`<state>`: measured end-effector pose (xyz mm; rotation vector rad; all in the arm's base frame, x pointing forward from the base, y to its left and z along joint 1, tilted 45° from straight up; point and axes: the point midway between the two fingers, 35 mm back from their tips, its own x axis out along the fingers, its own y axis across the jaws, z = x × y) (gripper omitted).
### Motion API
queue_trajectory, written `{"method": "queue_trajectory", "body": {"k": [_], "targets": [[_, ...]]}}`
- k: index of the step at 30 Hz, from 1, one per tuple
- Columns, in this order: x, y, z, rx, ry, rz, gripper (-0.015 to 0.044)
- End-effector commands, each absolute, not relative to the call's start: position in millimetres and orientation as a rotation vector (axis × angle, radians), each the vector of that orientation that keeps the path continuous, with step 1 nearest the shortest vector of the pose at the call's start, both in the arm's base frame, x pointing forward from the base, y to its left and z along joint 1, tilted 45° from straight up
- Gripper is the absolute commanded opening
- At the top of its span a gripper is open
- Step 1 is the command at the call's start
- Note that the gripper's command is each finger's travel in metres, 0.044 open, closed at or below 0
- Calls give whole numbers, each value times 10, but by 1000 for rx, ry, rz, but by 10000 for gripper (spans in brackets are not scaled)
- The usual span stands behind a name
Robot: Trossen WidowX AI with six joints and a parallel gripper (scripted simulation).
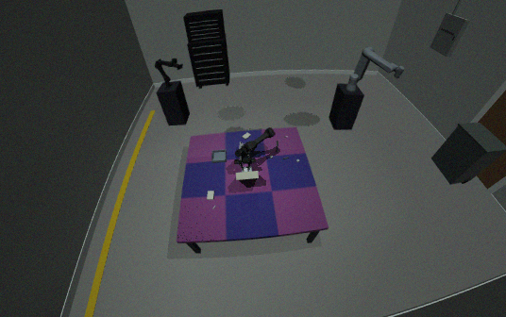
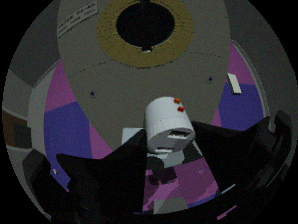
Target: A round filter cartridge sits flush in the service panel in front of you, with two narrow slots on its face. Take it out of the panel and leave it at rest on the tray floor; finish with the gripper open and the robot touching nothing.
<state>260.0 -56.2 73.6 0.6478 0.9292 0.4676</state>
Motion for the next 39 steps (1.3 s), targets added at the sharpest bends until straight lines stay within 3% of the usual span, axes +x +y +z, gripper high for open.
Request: {"method": "queue_trajectory", "body": {"k": [1, 4, 12, 29, 39], "targets": [[2603, -567, 738, 645, 930, 467, 81], [2650, -612, 791, 646, 930, 467, 2], [2726, -726, 911, 646, 930, 466, 0], [2310, -1293, 1432, 648, 933, 465, 0], [2374, -1539, 1182, 645, 933, 464, 0]]}}
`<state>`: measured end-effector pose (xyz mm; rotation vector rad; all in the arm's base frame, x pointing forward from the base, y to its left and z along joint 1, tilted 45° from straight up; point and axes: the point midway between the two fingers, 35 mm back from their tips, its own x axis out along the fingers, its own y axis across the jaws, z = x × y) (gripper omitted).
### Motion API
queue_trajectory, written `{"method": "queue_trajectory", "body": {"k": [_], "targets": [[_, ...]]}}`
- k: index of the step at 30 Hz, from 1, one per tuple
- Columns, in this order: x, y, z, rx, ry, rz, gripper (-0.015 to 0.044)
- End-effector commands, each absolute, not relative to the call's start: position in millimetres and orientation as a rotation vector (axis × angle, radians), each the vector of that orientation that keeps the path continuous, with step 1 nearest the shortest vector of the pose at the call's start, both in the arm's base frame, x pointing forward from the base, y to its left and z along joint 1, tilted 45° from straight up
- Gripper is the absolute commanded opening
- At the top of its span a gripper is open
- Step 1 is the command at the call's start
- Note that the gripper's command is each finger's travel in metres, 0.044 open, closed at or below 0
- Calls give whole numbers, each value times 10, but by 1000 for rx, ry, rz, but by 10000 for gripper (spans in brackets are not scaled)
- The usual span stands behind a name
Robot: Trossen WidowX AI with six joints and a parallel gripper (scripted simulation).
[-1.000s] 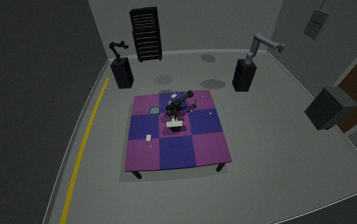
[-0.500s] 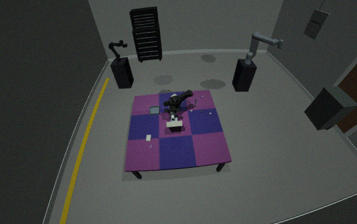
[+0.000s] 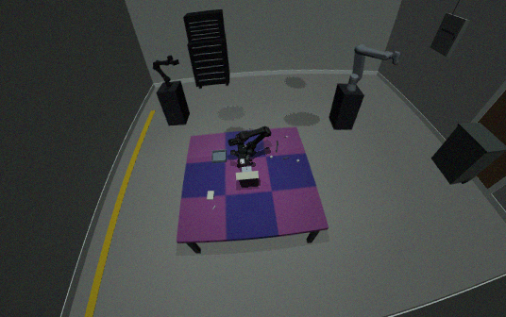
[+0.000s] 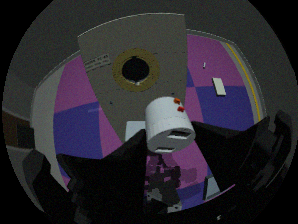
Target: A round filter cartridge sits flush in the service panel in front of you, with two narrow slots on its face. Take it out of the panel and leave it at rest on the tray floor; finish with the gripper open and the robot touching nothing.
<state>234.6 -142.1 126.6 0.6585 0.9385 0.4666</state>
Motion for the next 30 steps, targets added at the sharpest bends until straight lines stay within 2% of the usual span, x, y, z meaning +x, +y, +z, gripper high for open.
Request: {"method": "queue_trajectory", "body": {"k": [1, 14, 30], "targets": [[2382, -1571, 1145, 645, 933, 464, 0], [2391, -1801, 791, 671, 953, 447, 0], [1738, -2549, 6, 999, 1224, -140, 0]]}}
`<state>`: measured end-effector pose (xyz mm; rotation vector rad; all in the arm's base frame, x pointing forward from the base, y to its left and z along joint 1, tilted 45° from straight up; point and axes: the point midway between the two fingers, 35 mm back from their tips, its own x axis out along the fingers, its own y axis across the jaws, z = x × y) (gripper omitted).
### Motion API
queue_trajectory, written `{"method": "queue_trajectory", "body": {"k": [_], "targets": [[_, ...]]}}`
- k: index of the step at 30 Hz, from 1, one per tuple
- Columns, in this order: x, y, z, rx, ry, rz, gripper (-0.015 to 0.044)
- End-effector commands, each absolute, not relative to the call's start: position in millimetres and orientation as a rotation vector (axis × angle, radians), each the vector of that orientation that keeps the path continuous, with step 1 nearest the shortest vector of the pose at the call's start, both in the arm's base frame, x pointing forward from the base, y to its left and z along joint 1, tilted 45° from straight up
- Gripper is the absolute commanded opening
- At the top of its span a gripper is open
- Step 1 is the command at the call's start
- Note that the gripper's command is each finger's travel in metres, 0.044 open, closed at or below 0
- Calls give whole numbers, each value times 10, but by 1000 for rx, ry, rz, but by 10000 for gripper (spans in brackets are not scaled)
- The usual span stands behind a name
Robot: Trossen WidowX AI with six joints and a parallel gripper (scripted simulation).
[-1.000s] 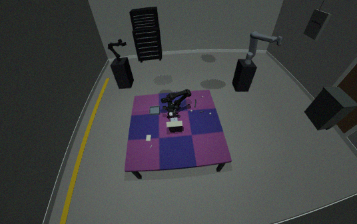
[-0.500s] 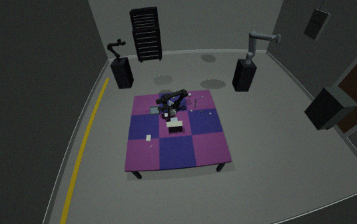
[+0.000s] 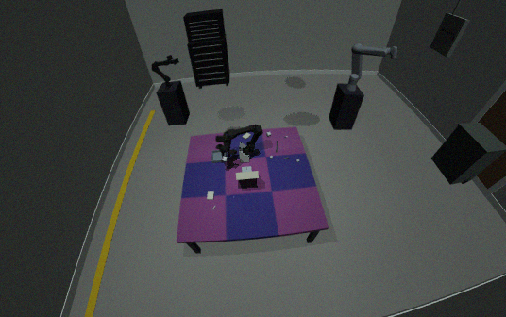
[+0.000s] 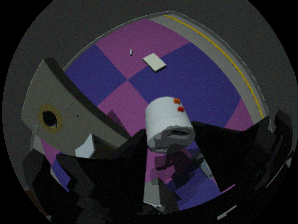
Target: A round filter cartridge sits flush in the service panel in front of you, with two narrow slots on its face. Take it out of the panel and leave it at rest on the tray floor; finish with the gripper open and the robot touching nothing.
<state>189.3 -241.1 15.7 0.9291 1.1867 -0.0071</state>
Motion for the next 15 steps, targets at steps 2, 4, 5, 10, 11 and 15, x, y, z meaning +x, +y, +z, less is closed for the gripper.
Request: {"method": "queue_trajectory", "body": {"k": [2, 4, 5, 10, 11, 15], "targets": [[1637, -2638, -84, 1040, 1242, -228, 0], [1531, -2726, -172, 1081, 1257, -318, 0], [1477, -2769, -214, 1102, 1263, -364, 0], [1281, -2914, -358, 1172, 1274, -530, 0], [1281, -2914, -358, 1172, 1274, -530, 0], [1281, -2914, -358, 1172, 1274, -530, 0]]}}
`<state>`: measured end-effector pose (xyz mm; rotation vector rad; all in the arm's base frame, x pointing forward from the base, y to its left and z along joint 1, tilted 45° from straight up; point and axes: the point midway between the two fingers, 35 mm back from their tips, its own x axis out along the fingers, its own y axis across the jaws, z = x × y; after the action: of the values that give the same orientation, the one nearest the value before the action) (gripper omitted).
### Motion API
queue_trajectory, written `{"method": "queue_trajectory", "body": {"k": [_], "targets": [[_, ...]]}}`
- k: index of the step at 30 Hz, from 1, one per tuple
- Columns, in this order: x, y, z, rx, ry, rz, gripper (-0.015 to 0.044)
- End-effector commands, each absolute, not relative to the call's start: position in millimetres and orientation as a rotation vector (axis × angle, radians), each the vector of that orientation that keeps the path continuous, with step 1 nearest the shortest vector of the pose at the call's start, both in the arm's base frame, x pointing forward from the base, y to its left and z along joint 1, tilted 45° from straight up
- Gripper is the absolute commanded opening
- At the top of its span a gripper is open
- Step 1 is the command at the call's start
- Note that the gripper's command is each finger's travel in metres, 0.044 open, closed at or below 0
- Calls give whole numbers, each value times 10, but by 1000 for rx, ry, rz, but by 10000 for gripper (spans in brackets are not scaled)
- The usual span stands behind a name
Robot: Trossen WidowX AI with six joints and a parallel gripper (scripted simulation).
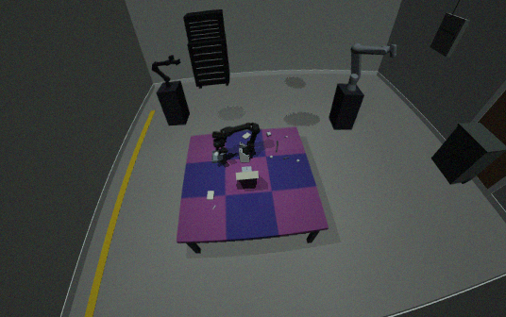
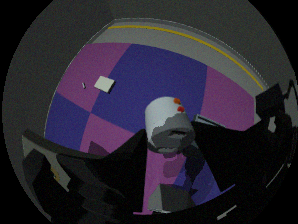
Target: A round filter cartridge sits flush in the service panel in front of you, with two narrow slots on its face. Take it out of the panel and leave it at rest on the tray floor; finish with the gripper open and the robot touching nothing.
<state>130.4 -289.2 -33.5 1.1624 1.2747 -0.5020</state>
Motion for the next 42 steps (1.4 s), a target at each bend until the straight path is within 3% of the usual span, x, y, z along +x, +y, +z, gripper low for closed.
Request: {"method": "queue_trajectory", "body": {"k": [1, 14, 27, 42], "targets": [[1275, -2914, -364, 1173, 1275, -532, 0], [468, -2774, -1058, 1280, 1323, -827, 0], [-364, -2214, -1634, 1413, 1375, -1177, 0], [-401, -1950, -1937, 1420, 1378, -1195, 0]]}}
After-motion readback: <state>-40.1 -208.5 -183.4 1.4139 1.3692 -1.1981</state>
